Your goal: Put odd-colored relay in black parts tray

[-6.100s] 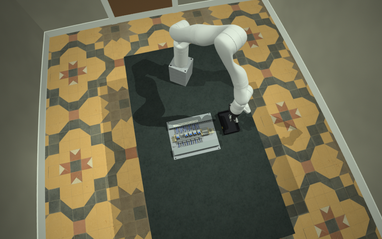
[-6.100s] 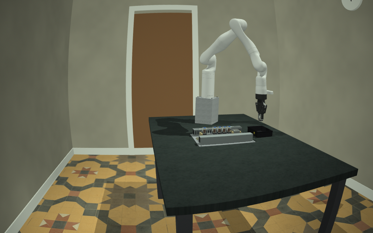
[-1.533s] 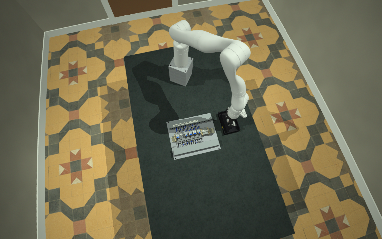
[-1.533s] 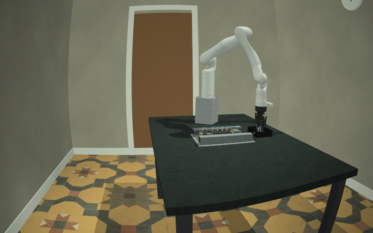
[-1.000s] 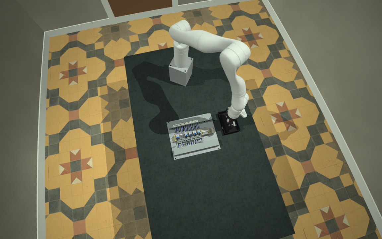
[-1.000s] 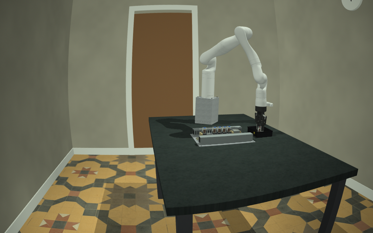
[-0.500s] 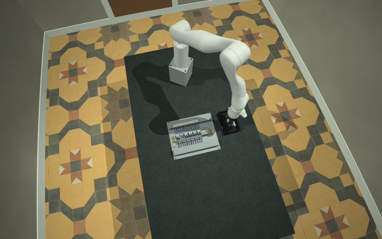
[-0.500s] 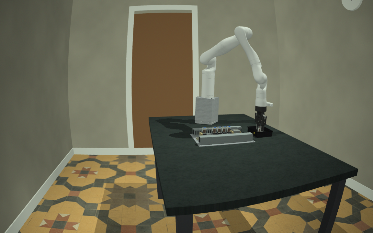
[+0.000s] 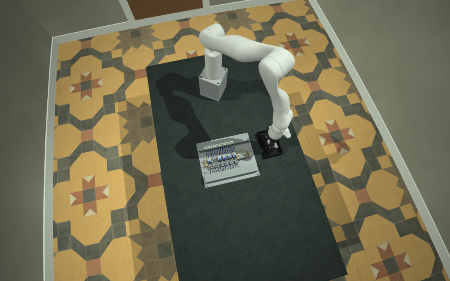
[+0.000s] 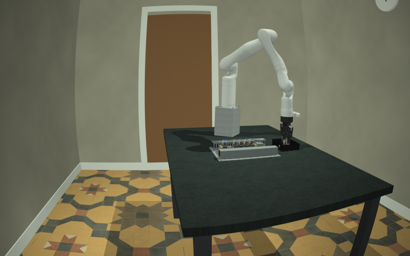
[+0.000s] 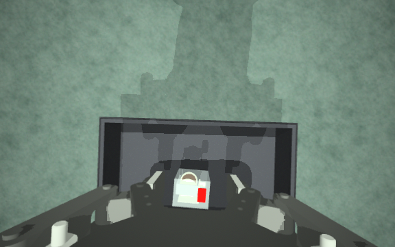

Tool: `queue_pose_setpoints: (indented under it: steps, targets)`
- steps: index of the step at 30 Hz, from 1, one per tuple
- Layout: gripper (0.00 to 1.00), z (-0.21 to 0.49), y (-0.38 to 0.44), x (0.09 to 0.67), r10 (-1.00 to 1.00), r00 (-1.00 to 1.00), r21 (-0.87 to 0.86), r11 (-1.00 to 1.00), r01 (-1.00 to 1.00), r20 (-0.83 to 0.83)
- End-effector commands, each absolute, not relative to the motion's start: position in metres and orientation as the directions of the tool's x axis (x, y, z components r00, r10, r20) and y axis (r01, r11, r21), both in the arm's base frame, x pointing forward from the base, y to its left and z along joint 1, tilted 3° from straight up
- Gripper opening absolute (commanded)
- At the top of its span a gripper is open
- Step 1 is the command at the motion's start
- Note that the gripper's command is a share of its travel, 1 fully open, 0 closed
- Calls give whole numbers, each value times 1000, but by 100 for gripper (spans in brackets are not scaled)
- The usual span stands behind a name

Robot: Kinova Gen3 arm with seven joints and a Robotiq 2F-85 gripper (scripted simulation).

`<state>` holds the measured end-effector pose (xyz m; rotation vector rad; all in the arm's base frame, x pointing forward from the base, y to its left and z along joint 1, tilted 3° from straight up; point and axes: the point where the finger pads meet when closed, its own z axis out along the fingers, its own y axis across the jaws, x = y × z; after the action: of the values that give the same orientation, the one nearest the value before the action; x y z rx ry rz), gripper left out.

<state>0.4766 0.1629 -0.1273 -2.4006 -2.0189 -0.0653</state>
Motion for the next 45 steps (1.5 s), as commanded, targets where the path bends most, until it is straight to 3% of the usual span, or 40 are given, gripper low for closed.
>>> queue_pose_setpoints:
  steps: [1,45]
  targets:
    - [61,-126,163,478,985,171,26,-172,985,36]
    - [61,-110,163,477,985,171,26,-172,985,36]
